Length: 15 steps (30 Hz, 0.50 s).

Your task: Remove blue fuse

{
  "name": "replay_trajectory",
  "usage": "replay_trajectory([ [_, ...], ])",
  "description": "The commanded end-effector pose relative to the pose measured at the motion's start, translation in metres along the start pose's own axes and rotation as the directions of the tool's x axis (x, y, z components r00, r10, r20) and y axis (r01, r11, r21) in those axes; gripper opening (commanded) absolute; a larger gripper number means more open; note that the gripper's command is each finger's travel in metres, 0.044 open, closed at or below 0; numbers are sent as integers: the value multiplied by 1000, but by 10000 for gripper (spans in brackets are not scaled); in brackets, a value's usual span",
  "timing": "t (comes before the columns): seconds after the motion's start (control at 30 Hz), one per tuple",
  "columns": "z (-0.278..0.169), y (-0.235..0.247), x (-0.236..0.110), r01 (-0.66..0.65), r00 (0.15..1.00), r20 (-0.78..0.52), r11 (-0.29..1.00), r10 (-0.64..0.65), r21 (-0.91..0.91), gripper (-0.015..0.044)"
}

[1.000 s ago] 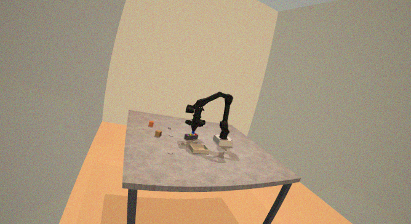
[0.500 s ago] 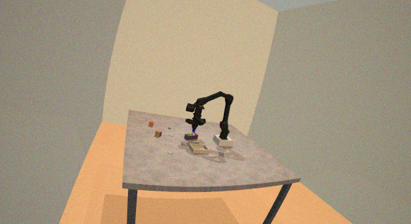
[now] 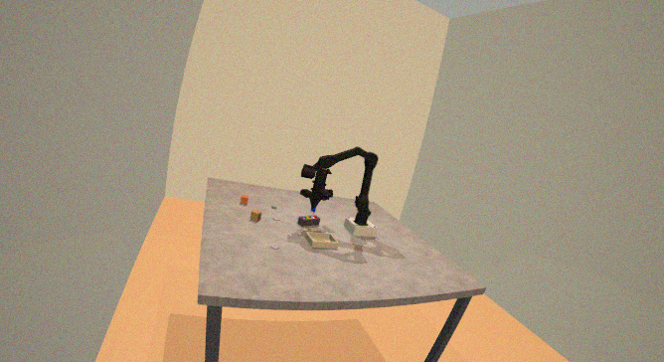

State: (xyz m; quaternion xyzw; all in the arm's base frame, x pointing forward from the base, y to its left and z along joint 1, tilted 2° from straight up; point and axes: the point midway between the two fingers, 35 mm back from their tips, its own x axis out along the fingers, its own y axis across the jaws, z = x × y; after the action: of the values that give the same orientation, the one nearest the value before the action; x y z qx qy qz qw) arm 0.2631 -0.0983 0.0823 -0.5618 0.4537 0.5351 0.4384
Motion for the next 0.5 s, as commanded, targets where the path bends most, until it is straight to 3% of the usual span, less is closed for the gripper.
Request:
replay_trajectory([
  [0.0,10,-12,-2,6,1000,3,1000,-6,-1,0],
  [0.47,69,-56,-4,10,1000,9,1000,-10,-1,0],
])
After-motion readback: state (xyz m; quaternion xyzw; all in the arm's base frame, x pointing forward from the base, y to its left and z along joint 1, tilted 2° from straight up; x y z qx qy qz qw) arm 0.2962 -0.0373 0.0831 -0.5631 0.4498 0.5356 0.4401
